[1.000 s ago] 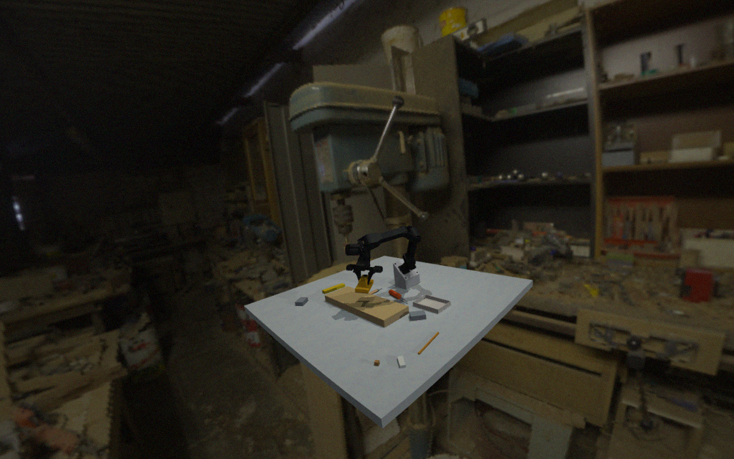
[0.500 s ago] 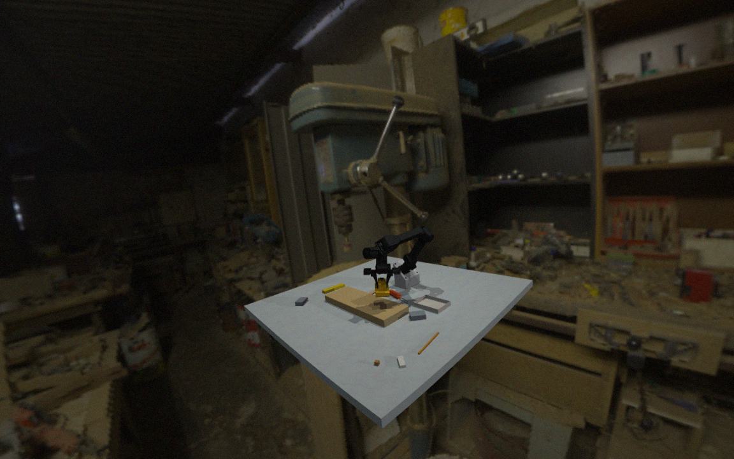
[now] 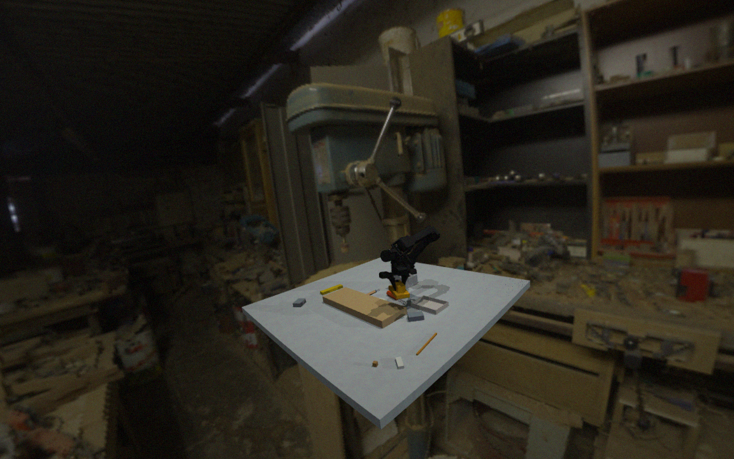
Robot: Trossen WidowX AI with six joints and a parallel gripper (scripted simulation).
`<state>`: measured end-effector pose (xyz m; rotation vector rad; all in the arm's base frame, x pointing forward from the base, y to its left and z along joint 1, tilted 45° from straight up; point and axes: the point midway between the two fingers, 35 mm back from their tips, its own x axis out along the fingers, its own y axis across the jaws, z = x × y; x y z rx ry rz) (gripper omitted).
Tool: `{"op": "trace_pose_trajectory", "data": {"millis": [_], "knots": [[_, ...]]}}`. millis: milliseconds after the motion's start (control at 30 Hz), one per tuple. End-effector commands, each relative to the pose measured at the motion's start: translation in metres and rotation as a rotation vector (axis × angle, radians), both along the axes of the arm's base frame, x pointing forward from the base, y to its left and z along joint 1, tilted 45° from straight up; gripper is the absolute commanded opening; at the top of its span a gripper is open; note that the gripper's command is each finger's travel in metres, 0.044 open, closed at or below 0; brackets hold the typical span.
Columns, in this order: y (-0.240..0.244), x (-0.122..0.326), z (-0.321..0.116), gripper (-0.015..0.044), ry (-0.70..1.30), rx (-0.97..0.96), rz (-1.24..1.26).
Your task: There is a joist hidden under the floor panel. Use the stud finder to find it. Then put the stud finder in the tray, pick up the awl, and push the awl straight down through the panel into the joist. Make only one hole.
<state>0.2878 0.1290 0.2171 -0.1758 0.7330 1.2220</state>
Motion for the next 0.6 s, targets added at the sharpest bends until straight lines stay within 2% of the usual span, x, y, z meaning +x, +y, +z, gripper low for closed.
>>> {"op": "trace_pose_trajectory", "data": {"millis": [0, 567], "knots": [[0.010, -0.016, 0.010, 0.0000, -0.048, 0.013, 0.043], [0.049, -0.104, 0.040, 0.0000, -0.226, 0.075, 0.268]]}}
